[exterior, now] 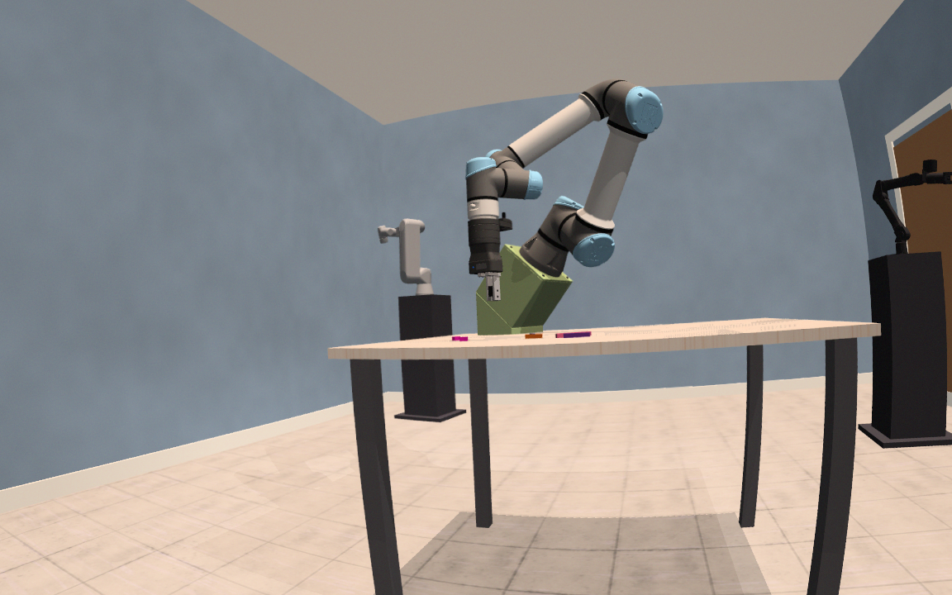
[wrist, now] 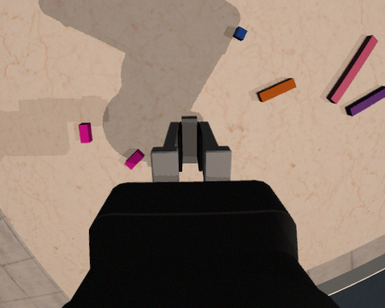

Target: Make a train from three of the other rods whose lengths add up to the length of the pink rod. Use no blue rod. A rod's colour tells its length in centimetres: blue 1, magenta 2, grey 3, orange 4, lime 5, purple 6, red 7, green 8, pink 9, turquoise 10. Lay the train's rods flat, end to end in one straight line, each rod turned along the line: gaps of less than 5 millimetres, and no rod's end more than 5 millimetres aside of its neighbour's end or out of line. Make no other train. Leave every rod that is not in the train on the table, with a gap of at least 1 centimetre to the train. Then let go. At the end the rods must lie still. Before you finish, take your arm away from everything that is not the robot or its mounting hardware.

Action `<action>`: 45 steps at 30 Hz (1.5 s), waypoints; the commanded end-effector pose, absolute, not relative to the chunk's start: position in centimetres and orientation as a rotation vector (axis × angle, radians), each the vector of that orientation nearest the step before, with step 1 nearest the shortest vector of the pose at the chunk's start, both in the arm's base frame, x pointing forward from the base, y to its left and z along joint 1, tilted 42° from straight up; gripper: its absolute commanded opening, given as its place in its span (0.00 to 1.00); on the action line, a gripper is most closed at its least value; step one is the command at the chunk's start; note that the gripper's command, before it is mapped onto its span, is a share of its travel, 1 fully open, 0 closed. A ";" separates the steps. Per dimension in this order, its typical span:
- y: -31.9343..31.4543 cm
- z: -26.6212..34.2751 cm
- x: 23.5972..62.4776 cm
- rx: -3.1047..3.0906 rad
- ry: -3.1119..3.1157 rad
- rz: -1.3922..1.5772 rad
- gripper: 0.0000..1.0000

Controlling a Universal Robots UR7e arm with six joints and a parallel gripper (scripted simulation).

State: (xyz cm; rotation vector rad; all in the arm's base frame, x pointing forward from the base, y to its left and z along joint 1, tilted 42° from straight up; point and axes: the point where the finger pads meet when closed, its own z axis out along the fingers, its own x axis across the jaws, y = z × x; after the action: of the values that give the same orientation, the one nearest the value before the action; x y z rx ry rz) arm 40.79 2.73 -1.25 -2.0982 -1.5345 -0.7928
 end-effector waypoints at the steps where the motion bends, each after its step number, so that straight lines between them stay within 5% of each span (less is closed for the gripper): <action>1: 2.3 -0.8 40.7 -2.099 -1.535 -0.793 0.24; 19: 1.8 -0.9 40.9 -2.127 -1.479 -0.776 0.24; 45: -5.4 -5.9 45.0 -2.414 -0.544 -0.471 0.24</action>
State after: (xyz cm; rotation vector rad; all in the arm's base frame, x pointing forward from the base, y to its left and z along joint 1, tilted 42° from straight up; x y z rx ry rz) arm 44.81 -5.14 -5.75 -2.4084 -0.5750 -0.4807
